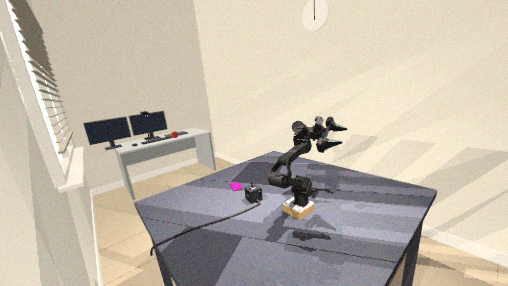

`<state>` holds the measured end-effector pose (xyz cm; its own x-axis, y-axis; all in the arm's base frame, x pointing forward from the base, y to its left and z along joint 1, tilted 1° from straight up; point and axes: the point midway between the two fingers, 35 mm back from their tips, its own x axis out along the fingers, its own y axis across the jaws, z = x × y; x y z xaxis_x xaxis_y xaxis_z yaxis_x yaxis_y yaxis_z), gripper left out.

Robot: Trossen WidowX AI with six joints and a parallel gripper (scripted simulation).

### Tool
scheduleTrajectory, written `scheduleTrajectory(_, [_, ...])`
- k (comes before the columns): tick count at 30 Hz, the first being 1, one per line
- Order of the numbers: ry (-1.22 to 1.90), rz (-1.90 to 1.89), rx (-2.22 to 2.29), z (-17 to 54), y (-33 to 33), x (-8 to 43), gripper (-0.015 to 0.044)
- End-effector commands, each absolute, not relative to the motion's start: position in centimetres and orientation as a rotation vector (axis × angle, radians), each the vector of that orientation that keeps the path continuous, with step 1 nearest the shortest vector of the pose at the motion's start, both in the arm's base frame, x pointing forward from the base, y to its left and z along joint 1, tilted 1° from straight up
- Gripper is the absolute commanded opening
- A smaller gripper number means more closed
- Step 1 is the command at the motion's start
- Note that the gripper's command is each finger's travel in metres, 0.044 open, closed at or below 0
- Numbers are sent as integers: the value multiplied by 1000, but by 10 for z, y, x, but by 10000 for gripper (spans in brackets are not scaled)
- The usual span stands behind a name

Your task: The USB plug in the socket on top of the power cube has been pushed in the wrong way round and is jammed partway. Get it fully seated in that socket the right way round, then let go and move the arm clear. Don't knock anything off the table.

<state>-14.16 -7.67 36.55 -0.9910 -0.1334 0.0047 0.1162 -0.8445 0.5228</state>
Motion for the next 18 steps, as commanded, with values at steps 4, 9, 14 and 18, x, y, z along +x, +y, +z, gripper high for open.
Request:
scheduleTrajectory(4, [-428,-2774,-99,382,-126,-124,440])
scheduleTrajectory(9, [75,-2382,-278,395,-214,-53,440])
scheduleTrajectory(14, [350,-2008,-409,384,-259,27,440])
scheduleTrajectory(18, [536,-1685,-511,364,-276,99,440])
